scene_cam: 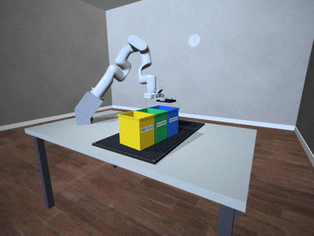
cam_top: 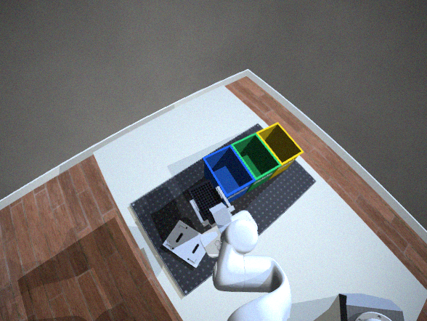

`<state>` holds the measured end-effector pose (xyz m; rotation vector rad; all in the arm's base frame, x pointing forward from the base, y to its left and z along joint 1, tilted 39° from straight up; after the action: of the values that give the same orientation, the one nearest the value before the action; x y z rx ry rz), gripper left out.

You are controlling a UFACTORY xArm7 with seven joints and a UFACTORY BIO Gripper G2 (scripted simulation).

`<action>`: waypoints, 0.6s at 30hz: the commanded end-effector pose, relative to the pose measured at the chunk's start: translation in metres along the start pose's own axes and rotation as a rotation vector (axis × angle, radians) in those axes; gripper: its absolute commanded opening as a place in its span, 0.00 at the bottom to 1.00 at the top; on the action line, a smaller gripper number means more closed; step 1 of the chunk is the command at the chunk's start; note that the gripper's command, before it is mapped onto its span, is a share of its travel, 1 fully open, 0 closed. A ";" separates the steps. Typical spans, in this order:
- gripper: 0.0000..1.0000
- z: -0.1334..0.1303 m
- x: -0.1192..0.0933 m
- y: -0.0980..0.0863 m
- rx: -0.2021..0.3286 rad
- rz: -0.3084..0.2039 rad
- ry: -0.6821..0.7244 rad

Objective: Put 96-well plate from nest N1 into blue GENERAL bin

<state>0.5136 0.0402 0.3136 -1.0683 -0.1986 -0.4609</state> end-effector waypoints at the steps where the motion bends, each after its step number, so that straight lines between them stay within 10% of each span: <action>1: 0.00 -0.011 0.007 -0.001 0.000 -0.005 0.002; 18: 0.00 -0.054 0.031 0.002 -0.001 -0.005 0.002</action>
<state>0.5350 -0.0062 0.2986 -1.0681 -0.1984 -0.4611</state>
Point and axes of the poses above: the point midway between the two finger pads, its own x axis out along the fingers, its own z axis across the jaws, y = z × x, the point moved 5 cm from there along -x, back along the fingers, and after that the axes turned 2 degrees about -x, right-handed, at the moved point
